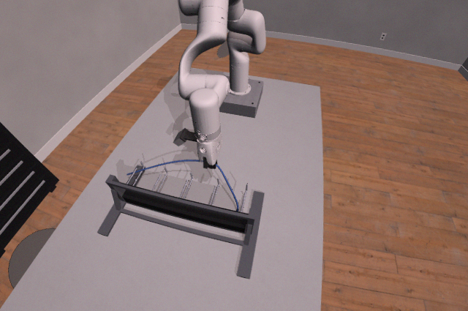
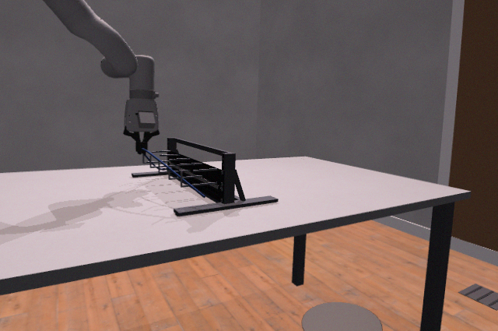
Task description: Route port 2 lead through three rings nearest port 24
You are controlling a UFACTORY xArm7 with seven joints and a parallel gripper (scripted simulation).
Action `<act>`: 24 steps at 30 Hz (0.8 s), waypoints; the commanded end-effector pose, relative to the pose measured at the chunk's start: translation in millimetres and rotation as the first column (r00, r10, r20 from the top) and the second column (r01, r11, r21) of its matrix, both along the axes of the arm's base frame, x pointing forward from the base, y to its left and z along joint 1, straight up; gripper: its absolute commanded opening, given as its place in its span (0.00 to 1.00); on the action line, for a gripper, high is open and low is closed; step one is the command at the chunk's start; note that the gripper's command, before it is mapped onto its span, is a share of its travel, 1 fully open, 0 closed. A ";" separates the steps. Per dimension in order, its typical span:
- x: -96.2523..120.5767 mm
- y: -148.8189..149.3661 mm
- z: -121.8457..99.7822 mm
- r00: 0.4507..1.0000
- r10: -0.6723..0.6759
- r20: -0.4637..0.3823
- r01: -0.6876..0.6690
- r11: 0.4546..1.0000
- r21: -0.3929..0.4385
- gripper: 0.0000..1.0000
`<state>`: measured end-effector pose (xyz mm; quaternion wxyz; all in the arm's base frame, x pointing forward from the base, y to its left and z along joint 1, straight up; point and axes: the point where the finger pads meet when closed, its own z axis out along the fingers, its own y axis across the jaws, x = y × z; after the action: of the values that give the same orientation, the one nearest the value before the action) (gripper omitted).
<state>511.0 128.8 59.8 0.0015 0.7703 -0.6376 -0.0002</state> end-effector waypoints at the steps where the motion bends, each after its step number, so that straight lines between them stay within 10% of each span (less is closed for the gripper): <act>1: 2.1 -0.1 4.8 1.000 -0.001 0.006 0.001 1.000 0.001 0.00; 24: 61.2 4.2 5.5 1.000 0.001 0.006 -0.001 1.000 0.000 0.00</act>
<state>568.8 131.2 62.7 0.0010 0.7701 -0.6379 0.0011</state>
